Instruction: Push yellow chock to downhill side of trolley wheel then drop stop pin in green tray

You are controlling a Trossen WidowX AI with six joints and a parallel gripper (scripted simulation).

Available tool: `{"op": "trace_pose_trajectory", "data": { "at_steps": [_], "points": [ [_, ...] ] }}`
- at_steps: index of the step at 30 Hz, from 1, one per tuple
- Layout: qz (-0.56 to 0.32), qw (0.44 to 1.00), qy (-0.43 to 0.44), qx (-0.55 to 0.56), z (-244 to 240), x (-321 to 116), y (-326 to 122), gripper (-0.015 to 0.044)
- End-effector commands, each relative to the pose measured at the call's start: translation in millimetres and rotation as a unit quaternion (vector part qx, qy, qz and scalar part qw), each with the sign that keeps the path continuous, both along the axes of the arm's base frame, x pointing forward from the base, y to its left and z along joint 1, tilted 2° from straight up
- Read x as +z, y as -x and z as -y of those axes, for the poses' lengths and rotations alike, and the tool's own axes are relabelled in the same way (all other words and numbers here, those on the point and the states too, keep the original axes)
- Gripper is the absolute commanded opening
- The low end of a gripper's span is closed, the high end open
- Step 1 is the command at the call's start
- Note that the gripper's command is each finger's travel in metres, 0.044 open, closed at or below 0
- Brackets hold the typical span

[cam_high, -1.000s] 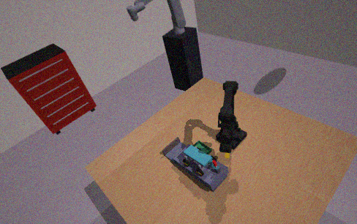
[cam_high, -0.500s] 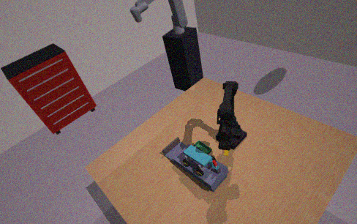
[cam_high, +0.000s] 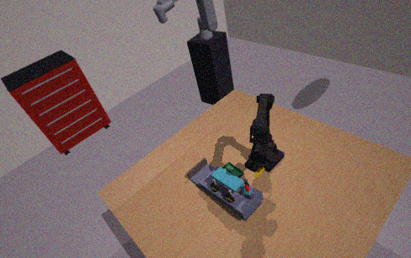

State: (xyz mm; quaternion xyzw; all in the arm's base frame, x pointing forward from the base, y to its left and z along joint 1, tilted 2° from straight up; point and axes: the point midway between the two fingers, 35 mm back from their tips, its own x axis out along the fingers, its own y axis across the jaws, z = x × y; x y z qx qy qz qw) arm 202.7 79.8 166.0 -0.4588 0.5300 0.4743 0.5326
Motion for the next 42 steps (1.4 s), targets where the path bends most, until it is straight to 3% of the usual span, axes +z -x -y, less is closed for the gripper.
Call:
{"op": "trace_pose_trajectory", "data": {
  "at_steps": [1,21,42],
  "points": [
    [0.001,0.998,0.002,-0.063,0.6,0.9,-0.4,0.0],
    [-0.004,0.92,0.004,-0.392,0.7,0.9,-0.3,0.0],
    [-0.009,0.719,0.008,-0.695,0.6,0.9,-0.3,0.0]
  ]
}}
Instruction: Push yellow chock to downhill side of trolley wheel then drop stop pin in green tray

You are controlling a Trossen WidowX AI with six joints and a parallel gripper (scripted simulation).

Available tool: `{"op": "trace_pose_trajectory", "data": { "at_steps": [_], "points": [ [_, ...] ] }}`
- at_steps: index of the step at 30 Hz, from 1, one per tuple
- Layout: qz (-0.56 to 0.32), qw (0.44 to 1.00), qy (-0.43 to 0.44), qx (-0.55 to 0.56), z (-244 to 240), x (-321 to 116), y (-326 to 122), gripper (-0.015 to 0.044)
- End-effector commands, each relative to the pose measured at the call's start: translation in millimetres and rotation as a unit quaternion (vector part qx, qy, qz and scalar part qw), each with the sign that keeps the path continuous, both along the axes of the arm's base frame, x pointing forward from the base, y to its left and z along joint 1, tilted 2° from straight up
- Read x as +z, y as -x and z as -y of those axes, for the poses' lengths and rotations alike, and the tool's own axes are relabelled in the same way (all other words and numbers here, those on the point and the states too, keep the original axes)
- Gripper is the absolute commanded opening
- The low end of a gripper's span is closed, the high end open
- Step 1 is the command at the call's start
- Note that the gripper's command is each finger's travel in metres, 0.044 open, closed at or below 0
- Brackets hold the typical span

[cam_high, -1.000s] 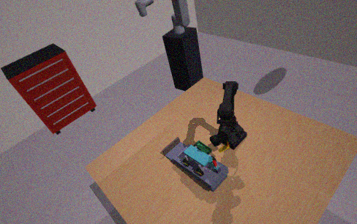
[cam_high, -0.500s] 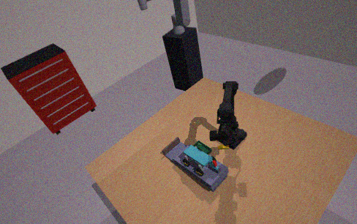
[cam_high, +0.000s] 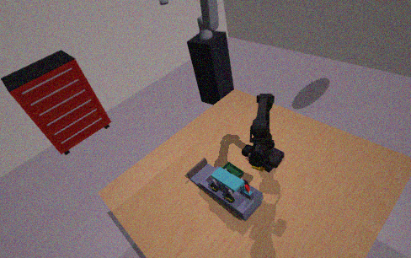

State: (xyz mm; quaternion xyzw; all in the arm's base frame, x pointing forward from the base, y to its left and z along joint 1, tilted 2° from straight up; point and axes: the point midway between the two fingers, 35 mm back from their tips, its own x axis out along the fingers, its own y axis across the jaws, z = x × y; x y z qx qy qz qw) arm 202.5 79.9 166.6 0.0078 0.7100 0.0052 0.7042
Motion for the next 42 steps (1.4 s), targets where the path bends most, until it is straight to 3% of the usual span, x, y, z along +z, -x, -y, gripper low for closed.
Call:
{"op": "trace_pose_trajectory", "data": {
  "at_steps": [1,21,42],
  "points": [
    [0.001,0.998,0.003,-0.063,0.7,0.3,-0.5,0.0],
    [-0.004,0.935,0.006,-0.355,0.6,0.2,-0.6,0.0],
    [-0.009,0.749,0.01,-0.663,0.5,0.2,-0.7,0.0]
  ]
}}
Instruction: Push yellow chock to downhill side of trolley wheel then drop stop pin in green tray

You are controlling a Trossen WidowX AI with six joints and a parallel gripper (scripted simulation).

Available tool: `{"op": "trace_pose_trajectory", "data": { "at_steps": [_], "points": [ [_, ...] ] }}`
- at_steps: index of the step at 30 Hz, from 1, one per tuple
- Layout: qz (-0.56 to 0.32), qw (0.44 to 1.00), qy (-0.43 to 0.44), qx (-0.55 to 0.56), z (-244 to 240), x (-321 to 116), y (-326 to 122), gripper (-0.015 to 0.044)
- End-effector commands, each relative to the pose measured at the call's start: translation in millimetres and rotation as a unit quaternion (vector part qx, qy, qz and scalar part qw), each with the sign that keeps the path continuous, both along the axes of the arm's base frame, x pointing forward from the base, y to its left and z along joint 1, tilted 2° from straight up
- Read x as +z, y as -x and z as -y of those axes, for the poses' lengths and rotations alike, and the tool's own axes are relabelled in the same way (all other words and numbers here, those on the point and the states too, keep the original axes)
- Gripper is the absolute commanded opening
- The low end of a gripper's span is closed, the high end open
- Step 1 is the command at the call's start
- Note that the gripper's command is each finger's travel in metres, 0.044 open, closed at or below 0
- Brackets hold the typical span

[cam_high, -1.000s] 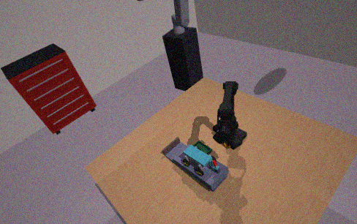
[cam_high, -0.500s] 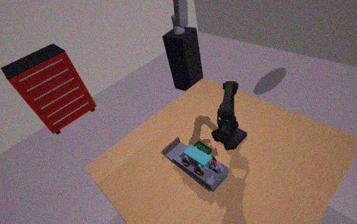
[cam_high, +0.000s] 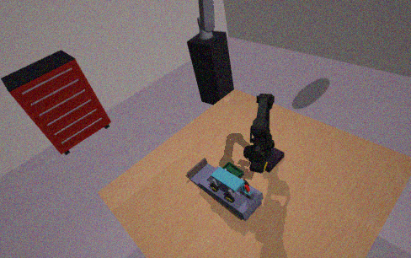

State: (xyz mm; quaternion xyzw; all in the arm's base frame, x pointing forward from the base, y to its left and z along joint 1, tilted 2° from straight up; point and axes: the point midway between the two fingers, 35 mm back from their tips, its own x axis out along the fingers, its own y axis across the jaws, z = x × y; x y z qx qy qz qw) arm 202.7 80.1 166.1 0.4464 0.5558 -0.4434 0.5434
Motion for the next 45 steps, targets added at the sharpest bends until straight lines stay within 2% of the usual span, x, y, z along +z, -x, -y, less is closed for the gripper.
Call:
{"op": "trace_pose_trajectory", "data": {
  "at_steps": [1,9,18,45],
  "points": [
    [0.0,0.998,0.004,-0.063,1,1,0,0.0],
    [-0.002,0.982,0.005,-0.187,1,1,0,0.0],
    [-0.002,0.982,0.005,-0.189,5,0,-1,0.0],
    [-0.001,0.982,0.01,-0.189,98,-5,-12,0.0]
  ]
}}
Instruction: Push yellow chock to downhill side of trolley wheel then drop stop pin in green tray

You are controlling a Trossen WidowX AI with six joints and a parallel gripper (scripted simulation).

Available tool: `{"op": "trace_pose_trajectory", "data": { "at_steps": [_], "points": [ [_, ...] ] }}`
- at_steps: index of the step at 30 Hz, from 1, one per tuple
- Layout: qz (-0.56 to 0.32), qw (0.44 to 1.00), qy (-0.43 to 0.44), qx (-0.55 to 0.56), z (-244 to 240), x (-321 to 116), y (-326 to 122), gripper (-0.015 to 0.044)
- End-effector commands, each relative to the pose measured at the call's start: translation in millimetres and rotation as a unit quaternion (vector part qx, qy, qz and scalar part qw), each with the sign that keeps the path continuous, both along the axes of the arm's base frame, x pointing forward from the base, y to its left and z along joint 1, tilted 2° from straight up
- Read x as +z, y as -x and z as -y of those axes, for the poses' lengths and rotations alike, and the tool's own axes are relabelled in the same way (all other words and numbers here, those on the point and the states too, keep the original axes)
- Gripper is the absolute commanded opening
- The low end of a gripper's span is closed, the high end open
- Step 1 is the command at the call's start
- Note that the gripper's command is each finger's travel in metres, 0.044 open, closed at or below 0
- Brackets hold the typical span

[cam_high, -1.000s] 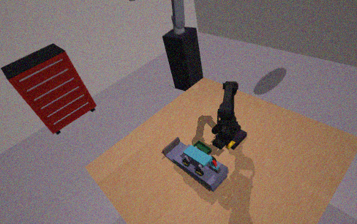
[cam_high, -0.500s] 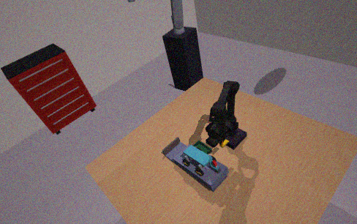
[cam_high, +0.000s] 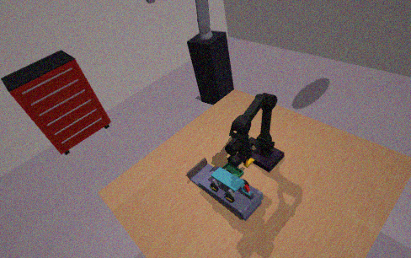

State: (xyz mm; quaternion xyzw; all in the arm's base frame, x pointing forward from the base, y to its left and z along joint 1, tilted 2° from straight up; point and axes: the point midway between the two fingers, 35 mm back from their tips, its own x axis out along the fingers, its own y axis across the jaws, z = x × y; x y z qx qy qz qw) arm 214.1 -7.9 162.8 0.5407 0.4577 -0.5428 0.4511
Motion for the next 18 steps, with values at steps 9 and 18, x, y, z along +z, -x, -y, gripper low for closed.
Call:
{"op": "trace_pose_trajectory", "data": {
  "at_steps": [9,18],
  "points": [
    [-0.001,1.0,0.005,0.002,41,-4,-2,0.0],
    [-0.001,1.0,0.006,0.002,75,-8,-3,0.0]
  ]
}}
